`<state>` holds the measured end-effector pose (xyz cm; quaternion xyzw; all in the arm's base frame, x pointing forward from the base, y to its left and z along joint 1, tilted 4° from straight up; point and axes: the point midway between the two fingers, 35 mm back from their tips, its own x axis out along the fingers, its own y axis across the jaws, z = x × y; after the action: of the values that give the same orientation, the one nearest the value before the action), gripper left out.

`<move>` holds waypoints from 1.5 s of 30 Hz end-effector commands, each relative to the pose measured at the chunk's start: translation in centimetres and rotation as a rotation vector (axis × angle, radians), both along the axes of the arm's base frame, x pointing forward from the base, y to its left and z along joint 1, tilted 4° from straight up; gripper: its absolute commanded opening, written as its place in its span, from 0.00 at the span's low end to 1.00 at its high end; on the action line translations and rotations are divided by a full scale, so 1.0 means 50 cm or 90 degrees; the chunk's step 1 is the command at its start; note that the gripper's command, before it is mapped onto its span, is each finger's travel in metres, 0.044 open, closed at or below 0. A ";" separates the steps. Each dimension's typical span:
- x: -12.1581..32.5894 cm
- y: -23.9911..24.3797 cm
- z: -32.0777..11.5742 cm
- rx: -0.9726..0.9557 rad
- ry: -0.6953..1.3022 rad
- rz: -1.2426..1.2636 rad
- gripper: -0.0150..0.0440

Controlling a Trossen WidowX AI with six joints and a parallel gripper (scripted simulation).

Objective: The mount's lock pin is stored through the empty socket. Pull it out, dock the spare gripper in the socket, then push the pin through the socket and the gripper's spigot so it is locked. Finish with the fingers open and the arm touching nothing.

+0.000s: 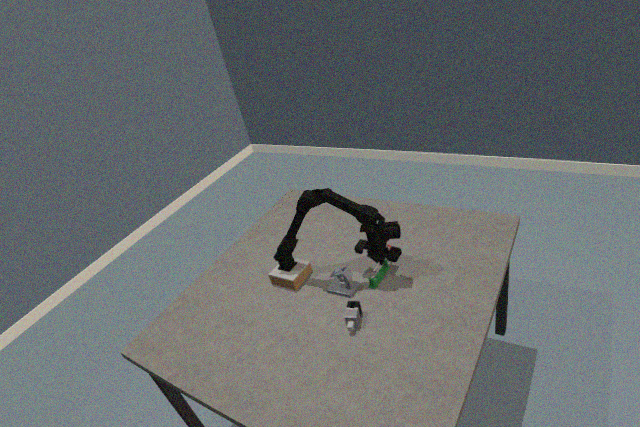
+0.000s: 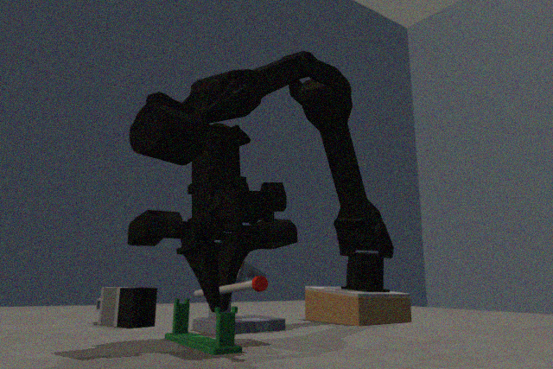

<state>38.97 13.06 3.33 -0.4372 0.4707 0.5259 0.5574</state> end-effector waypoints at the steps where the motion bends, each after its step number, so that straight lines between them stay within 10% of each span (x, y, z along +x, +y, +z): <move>1: 0.001 -0.001 0.017 0.000 -0.002 0.000 0.25; 45: 0.001 -0.117 -0.007 -0.003 -0.001 -0.004 0.25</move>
<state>39.05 7.19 3.49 -0.4364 0.4742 0.5216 0.5592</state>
